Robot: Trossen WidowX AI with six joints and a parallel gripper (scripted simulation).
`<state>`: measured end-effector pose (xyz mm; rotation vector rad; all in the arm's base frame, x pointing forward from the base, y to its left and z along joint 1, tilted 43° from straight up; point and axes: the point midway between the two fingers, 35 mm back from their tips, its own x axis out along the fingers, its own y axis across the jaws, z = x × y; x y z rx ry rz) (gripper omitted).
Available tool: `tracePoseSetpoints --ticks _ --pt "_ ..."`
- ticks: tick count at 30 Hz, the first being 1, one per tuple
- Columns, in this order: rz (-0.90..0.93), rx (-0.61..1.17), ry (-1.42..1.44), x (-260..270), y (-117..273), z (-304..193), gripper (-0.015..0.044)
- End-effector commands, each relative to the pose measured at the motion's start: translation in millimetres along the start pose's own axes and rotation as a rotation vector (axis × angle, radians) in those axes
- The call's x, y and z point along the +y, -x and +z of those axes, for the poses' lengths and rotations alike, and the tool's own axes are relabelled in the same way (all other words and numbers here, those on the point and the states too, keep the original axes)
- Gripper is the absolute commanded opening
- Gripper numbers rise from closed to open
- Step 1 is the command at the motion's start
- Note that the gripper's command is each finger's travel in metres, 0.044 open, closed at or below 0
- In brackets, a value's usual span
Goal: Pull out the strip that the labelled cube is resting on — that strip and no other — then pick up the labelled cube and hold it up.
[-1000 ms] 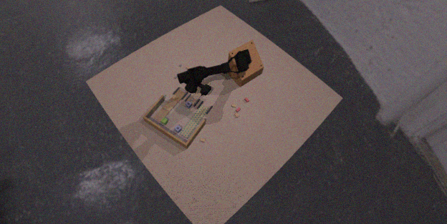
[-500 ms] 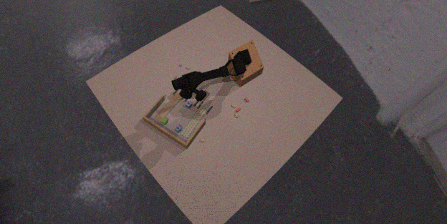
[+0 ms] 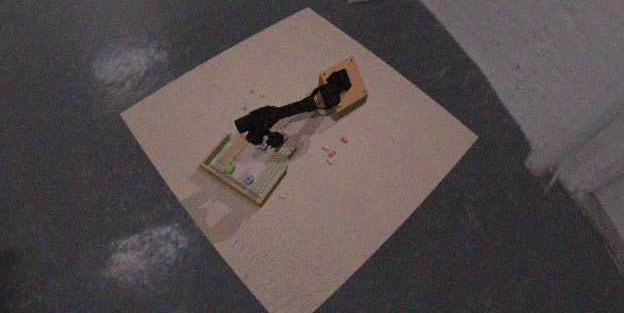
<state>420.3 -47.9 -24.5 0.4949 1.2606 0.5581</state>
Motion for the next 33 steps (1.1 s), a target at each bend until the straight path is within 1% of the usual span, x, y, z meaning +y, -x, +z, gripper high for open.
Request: tracePoseSetpoints --ticks 1,26,33 --pt "0.005 0.004 -0.006 0 -9 0 0.0250" --pt "0.007 0.004 -0.007 0 -50 0 0.0250" --pt "0.007 0.004 -0.007 0 -52 0 0.0250"
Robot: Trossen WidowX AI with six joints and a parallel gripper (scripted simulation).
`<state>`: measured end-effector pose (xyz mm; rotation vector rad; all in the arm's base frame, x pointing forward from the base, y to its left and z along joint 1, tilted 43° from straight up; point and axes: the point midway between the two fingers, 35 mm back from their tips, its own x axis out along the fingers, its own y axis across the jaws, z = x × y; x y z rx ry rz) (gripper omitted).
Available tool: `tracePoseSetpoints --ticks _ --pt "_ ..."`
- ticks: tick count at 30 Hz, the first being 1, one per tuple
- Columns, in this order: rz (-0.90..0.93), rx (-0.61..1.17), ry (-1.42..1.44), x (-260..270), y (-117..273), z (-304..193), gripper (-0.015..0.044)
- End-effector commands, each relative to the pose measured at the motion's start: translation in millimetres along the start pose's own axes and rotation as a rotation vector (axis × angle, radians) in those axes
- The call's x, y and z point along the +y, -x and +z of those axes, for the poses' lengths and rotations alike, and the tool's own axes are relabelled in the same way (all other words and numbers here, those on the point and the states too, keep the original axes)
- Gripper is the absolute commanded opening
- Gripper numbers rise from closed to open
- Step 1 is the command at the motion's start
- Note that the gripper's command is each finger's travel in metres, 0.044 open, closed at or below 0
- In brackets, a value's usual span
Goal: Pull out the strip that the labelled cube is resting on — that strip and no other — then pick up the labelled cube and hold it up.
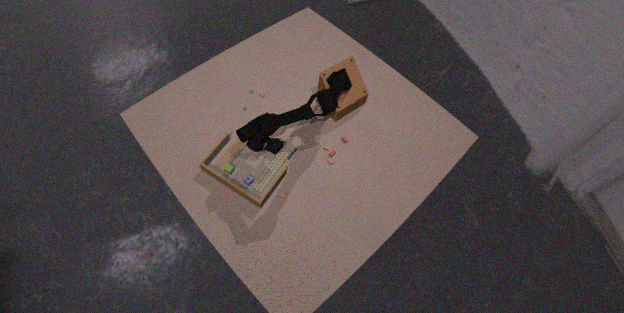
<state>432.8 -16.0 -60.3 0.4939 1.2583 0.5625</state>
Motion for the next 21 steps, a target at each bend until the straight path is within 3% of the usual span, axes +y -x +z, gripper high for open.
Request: tracePoseSetpoints --ticks 1,2,6,13,17,21 --pt "0.005 0.004 -0.010 0 -3 -2 0.0250" --pt "0.005 0.004 -0.010 0 -3 -2 0.0250" --pt "0.000 0.001 -0.002 0 -1 -1 0.0145" --pt "0.000 0.001 -0.002 0 -1 -1 0.0098" --pt "0.000 0.002 -0.002 0 1 -3 0.0000" --pt "0.000 0.003 -0.004 2 12 -15 0.0000"
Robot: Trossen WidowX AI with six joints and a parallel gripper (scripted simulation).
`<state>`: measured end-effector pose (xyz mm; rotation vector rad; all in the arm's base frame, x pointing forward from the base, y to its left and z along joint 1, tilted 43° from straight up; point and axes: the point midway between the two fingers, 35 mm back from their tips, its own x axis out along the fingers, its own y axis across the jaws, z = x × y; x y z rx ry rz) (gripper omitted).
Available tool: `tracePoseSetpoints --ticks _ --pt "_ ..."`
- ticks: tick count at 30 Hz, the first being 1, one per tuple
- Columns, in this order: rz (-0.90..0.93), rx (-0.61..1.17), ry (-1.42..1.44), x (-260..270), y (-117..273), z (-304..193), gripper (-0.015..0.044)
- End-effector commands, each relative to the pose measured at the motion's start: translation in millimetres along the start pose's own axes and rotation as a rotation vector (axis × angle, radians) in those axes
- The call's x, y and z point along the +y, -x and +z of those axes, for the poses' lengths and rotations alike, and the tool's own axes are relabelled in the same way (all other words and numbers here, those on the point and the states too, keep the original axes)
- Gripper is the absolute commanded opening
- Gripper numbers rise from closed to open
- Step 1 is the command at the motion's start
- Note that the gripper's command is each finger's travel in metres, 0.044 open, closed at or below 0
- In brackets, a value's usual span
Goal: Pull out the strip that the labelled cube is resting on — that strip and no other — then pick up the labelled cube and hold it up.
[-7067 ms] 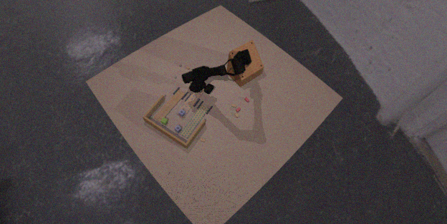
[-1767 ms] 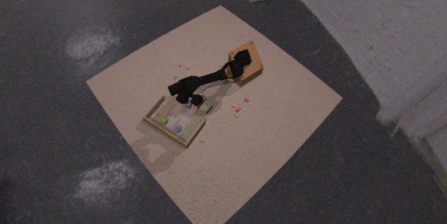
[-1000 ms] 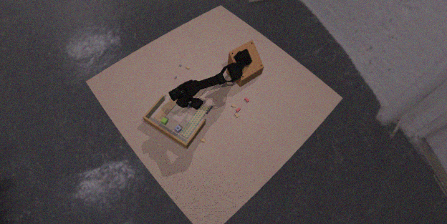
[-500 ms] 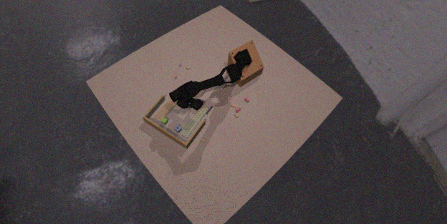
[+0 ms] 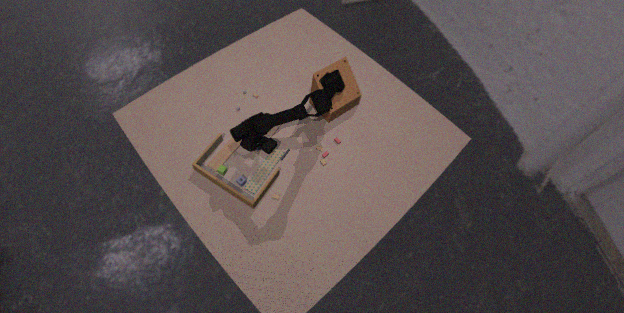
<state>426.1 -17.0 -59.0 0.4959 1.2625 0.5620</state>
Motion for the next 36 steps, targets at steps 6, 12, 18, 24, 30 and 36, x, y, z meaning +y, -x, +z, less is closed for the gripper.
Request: tracePoseSetpoints --ticks 6,12,18,24,30,36 --pt "0.001 0.002 -0.005 6 24 -30 0.0000" --pt "0.002 0.004 -0.009 11 37 -51 0.0000" --pt "0.003 0.004 -0.010 13 39 -59 0.0000" --pt "0.003 0.005 -0.011 18 39 -80 0.0000" --pt "0.003 0.007 -0.012 24 39 -102 0.0000" --pt "0.002 0.007 -0.012 25 47 -107 0.0000"
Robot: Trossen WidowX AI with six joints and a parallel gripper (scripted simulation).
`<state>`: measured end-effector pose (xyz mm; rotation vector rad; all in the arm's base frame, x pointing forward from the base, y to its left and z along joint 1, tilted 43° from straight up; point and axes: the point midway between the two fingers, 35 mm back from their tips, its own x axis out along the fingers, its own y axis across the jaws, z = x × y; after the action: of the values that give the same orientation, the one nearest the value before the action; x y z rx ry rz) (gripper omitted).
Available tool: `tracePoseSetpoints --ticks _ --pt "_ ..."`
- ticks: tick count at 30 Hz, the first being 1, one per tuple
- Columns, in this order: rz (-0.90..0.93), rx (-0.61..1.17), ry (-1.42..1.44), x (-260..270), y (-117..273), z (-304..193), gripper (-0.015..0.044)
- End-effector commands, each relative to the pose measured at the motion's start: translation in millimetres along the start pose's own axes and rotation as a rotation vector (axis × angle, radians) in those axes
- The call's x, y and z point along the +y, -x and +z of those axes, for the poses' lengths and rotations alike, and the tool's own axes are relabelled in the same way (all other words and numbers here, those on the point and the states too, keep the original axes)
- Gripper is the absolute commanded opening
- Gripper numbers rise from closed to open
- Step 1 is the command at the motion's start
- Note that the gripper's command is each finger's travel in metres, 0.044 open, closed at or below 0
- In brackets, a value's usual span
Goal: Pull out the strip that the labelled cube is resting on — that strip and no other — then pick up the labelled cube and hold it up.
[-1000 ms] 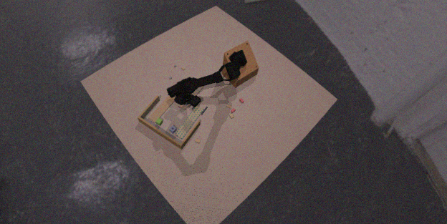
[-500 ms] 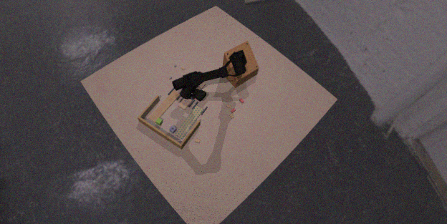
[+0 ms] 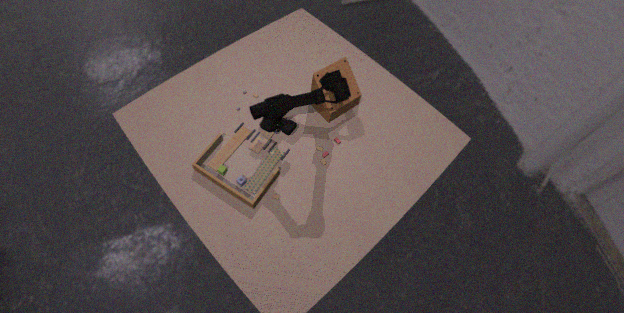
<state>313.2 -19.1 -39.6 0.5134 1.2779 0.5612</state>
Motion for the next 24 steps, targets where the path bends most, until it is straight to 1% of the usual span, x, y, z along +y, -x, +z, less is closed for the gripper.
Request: tracePoseSetpoints --ticks 1,4,6,24 --pt "-0.006 -0.004 0.006 0 14 -2 0.0000" --pt "-0.006 -0.004 0.006 0 32 -2 0.0000" --pt "-0.006 -0.004 0.006 1 36 -3 0.0000" --pt "-0.006 -0.004 0.006 1 36 -3 0.0000"
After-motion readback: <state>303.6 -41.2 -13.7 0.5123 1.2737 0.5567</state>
